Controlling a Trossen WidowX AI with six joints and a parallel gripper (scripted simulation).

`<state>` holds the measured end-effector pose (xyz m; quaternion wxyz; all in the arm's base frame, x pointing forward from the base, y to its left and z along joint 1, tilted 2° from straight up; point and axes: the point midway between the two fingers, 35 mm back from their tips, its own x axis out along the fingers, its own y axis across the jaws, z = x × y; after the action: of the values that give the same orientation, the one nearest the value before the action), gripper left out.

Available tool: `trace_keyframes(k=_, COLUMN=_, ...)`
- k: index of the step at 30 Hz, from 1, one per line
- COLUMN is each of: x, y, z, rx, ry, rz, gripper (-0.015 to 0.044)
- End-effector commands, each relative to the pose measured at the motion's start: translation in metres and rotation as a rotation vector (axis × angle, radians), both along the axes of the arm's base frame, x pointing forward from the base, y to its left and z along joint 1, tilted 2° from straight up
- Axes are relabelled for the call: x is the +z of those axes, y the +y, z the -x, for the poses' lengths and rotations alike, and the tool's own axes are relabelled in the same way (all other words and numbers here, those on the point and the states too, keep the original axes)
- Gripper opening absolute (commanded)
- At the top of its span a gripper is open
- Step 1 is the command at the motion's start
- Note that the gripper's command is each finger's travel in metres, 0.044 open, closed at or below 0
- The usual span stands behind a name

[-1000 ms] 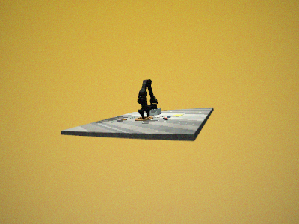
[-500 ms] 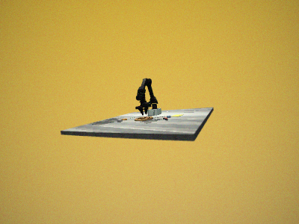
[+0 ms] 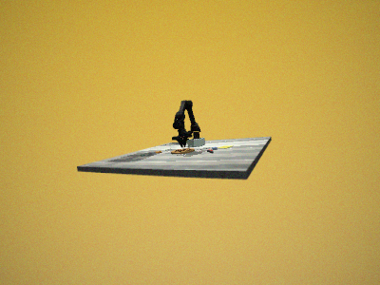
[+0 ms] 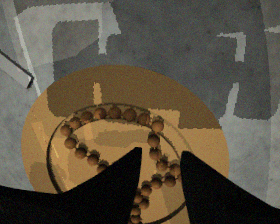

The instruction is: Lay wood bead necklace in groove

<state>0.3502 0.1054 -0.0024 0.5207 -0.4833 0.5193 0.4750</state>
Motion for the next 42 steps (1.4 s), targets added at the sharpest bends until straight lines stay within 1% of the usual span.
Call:
trace_keyframes(k=1, x=-0.008, y=-0.001, z=0.002, rx=-0.002, ry=0.008, rz=0.003, gripper=0.0120)
trace_keyframes(k=13, x=-0.028, y=-0.002, z=0.004, rx=-0.007, ry=0.014, rz=0.007, gripper=0.0120)
trace_keyframes(k=20, x=-0.029, y=-0.002, z=0.005, rx=-0.007, ry=0.014, rz=0.007, gripper=0.0120)
trace_keyframes(k=24, x=-0.027, y=-0.001, z=0.003, rx=-0.002, ry=0.011, rz=0.003, gripper=0.0015)
trace_keyframes(k=25, x=-0.027, y=-0.001, z=0.003, rx=-0.002, ry=0.011, rz=0.003, gripper=0.0000)
trace_keyframes(k=42, x=-0.027, y=-0.001, z=0.003, rx=-0.002, ry=0.011, rz=0.003, gripper=0.0000)
